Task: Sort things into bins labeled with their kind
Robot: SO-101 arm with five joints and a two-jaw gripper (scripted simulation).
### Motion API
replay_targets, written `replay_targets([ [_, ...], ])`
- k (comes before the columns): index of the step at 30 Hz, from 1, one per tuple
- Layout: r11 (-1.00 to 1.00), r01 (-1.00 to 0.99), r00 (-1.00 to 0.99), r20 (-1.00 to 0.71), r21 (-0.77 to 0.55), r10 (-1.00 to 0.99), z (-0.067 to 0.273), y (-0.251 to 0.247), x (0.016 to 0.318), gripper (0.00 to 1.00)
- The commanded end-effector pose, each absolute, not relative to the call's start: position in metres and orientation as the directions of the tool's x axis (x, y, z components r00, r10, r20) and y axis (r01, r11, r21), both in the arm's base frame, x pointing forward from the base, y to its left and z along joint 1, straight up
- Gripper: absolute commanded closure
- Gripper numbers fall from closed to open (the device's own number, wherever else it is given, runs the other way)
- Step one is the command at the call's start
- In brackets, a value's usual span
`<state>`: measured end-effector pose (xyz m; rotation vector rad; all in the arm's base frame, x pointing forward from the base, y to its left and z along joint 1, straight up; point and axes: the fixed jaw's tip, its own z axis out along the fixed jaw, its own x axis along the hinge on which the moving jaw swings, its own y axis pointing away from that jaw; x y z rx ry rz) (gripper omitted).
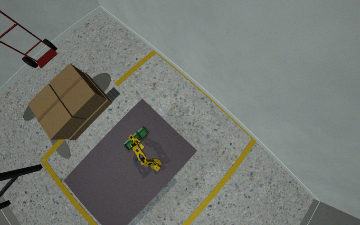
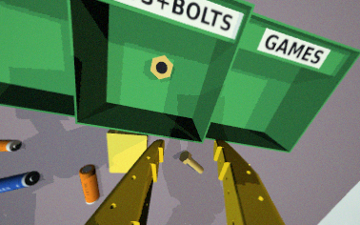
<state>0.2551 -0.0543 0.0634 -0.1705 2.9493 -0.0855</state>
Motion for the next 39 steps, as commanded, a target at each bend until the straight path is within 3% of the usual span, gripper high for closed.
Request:
replay_targets([
  [1, 0.972, -0.207, -0.951, -0.208, -0.113, -0.227, 0.077, -0.063, 0.248, 0.81],
  [21, 0.747, -0.658, -0.747, -0.044, -0.098, -0.664, 0.070, -0.088, 0.199, 0.79],
  [39, 0.661, -0.747, -0.662, -0.019, -0.073, -0.749, 0.069, -0.092, 0.186, 0.78],
])
